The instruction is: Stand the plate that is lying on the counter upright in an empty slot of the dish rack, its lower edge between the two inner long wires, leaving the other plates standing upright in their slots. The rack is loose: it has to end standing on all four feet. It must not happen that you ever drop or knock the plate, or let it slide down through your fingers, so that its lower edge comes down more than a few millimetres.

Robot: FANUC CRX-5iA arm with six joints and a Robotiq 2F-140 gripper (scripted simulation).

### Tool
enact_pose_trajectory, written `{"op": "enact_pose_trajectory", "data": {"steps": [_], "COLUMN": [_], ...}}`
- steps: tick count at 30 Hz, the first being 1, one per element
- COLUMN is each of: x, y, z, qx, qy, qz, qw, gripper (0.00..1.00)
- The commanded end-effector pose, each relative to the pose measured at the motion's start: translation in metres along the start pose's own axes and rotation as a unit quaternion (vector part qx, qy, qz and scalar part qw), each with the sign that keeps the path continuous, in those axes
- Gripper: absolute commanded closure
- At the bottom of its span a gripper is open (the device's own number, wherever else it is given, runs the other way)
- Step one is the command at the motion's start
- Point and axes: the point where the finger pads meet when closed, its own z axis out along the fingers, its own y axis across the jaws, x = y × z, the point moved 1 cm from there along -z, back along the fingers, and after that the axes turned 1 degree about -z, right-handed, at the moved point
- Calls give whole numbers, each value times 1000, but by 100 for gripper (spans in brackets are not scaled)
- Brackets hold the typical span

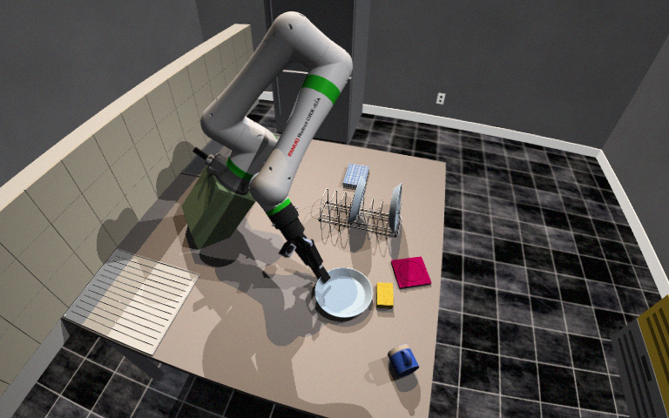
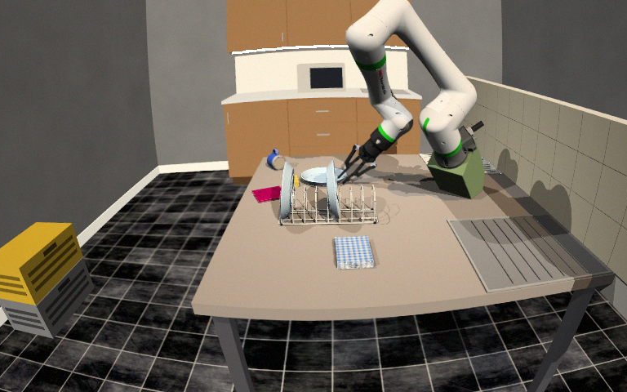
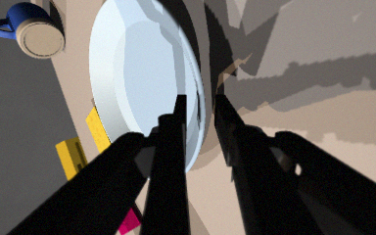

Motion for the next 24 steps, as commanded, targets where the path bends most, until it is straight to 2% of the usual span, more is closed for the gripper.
{"op": "enact_pose_trajectory", "data": {"steps": [1, 20, 21, 24], "x": [0, 0, 0, 0], "y": [-1, -1, -1, -1], "z": [0, 0, 0, 0], "qx": [0, 0, 0, 0], "qy": [0, 0, 0, 0], "qz": [0, 0, 0, 0], "qw": [1000, 1000, 1000, 1000], "gripper": [76, 76, 90, 90]}}
